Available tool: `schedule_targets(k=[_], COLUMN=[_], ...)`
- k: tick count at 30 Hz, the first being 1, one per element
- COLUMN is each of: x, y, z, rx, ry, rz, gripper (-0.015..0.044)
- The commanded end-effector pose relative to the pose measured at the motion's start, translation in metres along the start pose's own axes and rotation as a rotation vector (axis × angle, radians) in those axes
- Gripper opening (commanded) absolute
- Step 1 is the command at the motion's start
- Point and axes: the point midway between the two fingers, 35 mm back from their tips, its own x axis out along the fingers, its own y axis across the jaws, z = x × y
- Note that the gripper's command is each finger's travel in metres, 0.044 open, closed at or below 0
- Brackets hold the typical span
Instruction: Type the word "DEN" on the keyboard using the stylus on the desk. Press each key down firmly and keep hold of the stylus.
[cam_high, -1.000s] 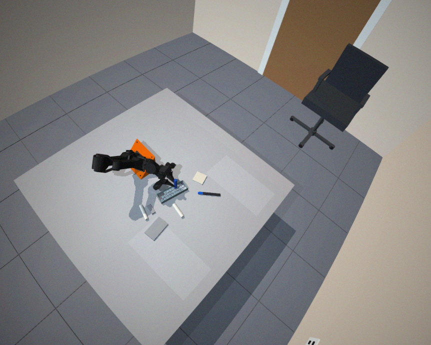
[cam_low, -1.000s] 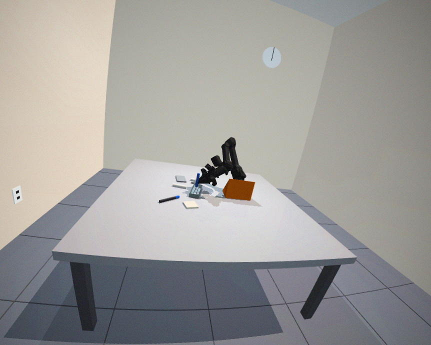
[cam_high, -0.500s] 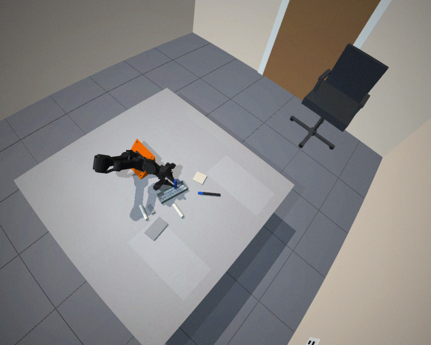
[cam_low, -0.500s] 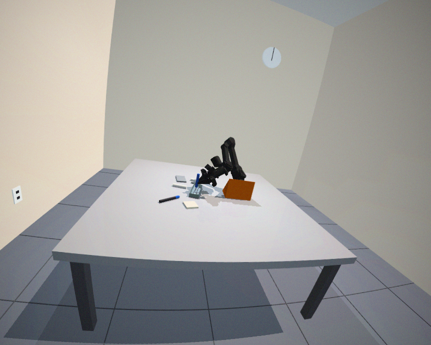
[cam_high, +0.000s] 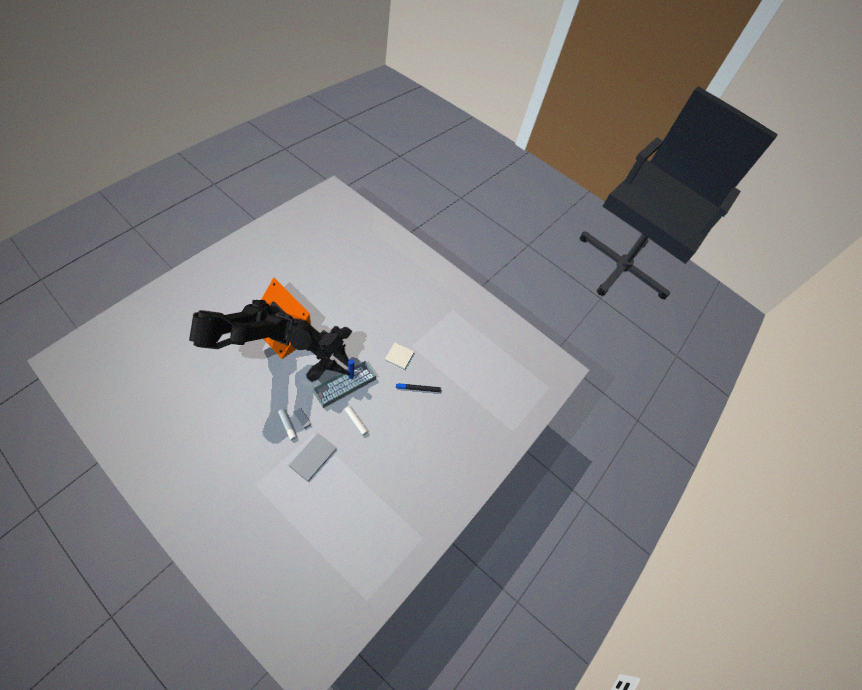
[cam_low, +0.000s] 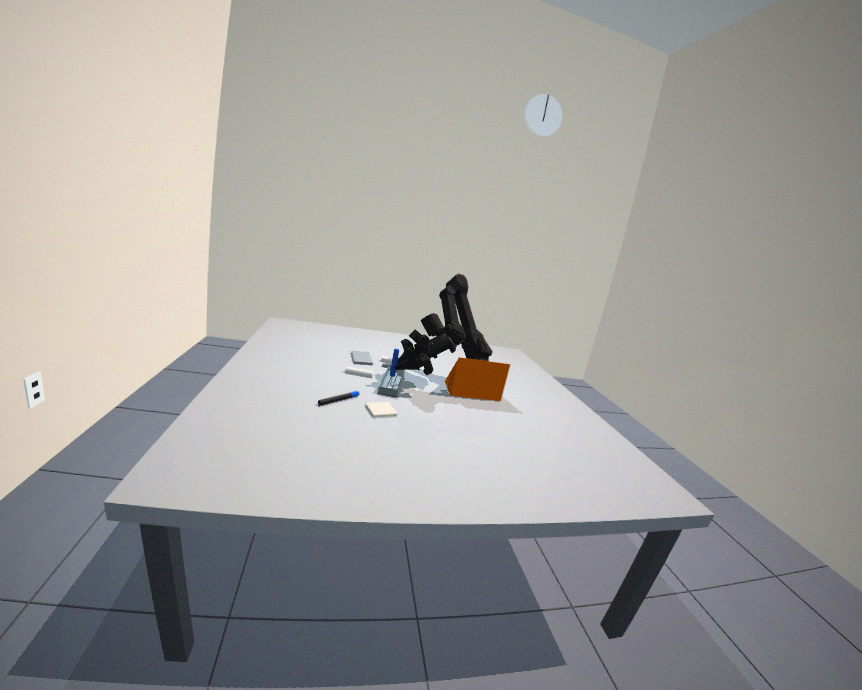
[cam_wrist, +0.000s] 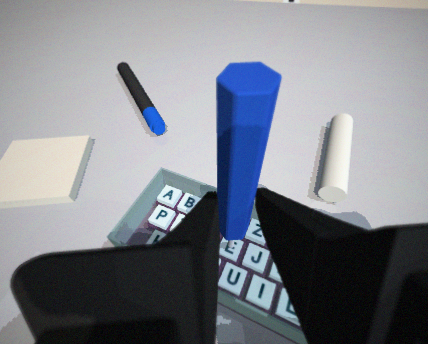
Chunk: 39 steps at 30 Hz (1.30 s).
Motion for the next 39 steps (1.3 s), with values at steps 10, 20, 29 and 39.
schedule_targets(k=[10, 20, 29, 39], x=[0.0, -0.008, -0.02, -0.019], y=[0.002, 0.002, 0.001, 0.003], z=[-0.001, 0.015, 0.032, 0.03], rx=[-0.007, -0.006, -0.006, -0.014], ry=[0.006, 0.006, 0.004, 0.008], rz=[0.008, 0.01, 0.008, 0.015], gripper=[0.0081, 0.0081, 0.0081, 0.0064])
